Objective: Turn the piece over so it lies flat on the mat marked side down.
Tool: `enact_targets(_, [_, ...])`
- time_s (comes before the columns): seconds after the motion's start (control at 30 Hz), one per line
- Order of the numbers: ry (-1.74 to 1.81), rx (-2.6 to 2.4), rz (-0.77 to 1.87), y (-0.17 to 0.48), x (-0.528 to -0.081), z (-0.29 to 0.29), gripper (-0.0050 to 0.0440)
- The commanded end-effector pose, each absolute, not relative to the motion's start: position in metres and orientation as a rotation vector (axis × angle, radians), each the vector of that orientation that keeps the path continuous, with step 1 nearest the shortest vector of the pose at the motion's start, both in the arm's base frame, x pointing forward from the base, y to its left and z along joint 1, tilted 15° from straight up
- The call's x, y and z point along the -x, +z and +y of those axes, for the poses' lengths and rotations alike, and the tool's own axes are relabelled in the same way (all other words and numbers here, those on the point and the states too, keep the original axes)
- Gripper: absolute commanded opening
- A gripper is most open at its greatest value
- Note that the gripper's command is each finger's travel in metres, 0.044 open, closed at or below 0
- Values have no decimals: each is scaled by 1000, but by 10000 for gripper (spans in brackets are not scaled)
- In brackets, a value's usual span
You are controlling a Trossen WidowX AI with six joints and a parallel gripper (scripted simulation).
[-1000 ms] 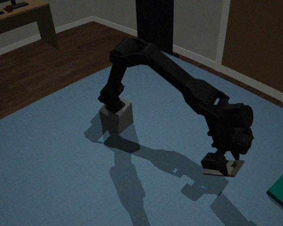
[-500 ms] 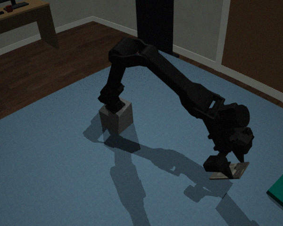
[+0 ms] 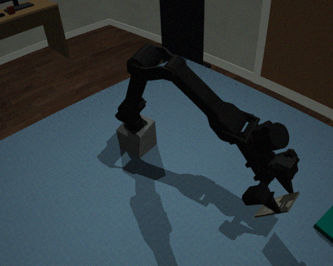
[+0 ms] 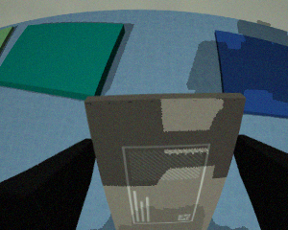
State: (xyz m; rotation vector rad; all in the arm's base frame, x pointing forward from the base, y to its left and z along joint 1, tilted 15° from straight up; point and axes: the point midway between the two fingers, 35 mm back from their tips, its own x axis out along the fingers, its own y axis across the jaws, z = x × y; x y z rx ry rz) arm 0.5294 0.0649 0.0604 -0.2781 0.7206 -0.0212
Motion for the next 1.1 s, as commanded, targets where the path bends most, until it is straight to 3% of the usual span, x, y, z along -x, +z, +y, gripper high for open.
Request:
enact_targets(0.0, [-9, 283, 683, 58, -531, 65, 0])
enact_targets(1.07, [33, 272, 352, 66, -563, 66, 0])
